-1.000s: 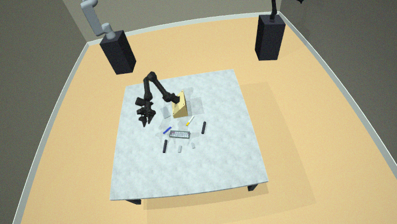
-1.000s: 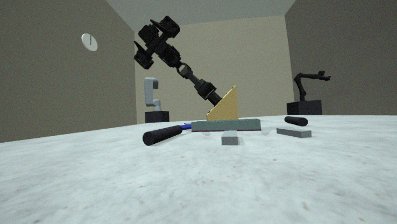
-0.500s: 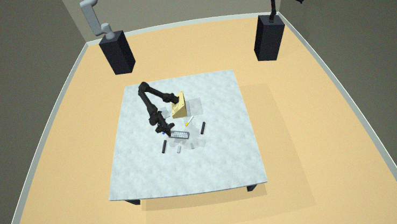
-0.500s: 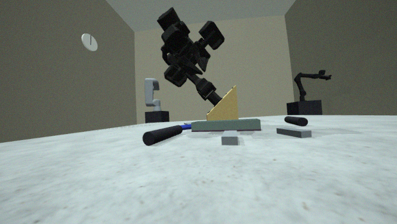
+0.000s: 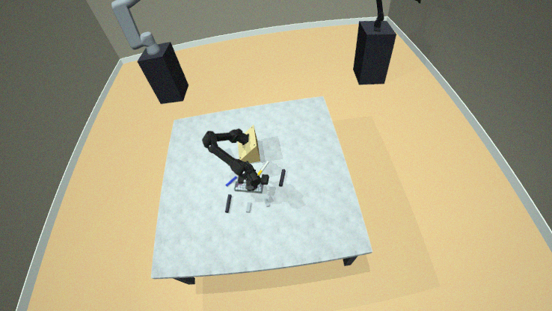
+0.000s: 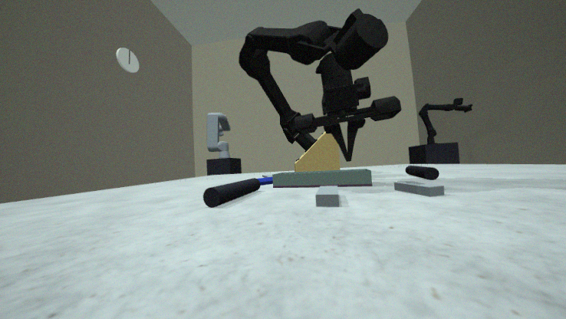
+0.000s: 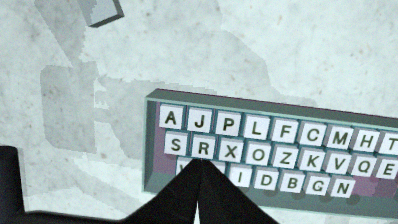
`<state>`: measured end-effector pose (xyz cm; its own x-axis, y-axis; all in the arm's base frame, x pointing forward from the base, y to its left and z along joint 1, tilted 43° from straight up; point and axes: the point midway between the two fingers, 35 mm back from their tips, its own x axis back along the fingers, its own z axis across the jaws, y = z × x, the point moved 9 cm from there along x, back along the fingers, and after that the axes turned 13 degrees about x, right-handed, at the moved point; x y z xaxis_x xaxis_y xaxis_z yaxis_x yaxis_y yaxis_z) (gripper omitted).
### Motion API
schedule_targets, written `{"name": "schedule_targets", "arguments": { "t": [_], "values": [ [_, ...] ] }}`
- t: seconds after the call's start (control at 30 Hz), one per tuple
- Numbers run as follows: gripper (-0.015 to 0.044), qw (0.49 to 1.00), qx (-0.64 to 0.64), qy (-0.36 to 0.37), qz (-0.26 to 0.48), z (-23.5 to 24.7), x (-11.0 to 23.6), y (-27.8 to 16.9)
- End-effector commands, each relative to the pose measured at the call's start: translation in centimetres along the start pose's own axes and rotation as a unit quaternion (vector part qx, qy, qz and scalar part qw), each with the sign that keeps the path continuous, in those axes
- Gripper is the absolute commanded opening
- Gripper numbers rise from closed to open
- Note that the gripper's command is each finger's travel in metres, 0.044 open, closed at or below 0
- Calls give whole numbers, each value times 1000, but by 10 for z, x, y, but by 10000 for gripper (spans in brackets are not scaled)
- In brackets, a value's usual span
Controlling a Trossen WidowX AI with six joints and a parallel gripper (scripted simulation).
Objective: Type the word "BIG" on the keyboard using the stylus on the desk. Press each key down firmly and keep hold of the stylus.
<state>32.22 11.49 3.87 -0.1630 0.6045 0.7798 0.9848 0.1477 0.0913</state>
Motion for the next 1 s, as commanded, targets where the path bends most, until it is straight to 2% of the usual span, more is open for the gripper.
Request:
{"name": "schedule_targets", "arguments": {
  "t": [0.0,0.33,0.5,0.87,0.97],
  "values": [
    [0,999,6,-32,12,10,-5,0],
    [0,999,7,-32,12,8,-5,-1],
    [0,999,7,-33,13,-45,-1,-12],
    [0,999,7,-33,13,-47,-1,-13],
    [0,999,7,-33,13,-69,0,-16]
  ]
}}
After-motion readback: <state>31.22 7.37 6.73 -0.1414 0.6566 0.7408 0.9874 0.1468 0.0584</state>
